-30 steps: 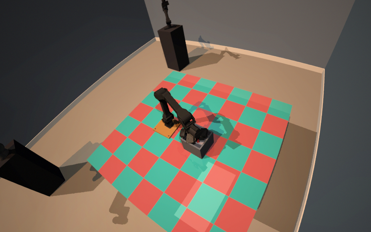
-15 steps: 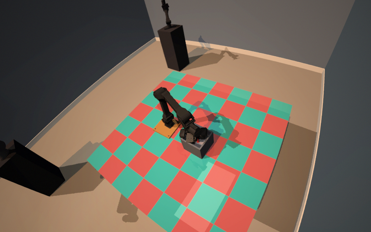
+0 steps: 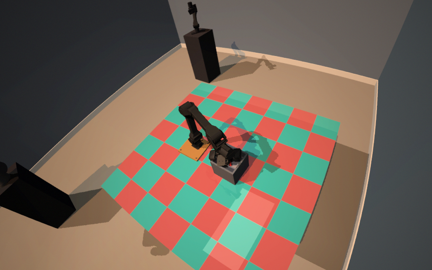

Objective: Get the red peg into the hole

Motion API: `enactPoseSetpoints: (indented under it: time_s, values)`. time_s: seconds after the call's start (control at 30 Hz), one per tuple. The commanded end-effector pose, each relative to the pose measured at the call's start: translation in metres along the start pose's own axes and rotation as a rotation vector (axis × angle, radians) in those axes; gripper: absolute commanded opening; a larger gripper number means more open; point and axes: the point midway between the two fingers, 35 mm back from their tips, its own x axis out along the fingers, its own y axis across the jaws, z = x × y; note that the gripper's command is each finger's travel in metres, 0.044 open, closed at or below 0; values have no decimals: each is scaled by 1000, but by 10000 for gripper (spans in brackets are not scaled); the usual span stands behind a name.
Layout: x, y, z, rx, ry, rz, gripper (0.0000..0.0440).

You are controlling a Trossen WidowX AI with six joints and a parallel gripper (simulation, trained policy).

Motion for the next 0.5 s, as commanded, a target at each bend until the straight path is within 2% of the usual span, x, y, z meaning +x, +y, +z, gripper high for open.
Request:
enactPoseSetpoints:
  time_s: [0.0,0.47]
  values:
    - [65,-23,-3,-1,154,-118,125]
    - [64,-25,-4,1,161,-128,122]
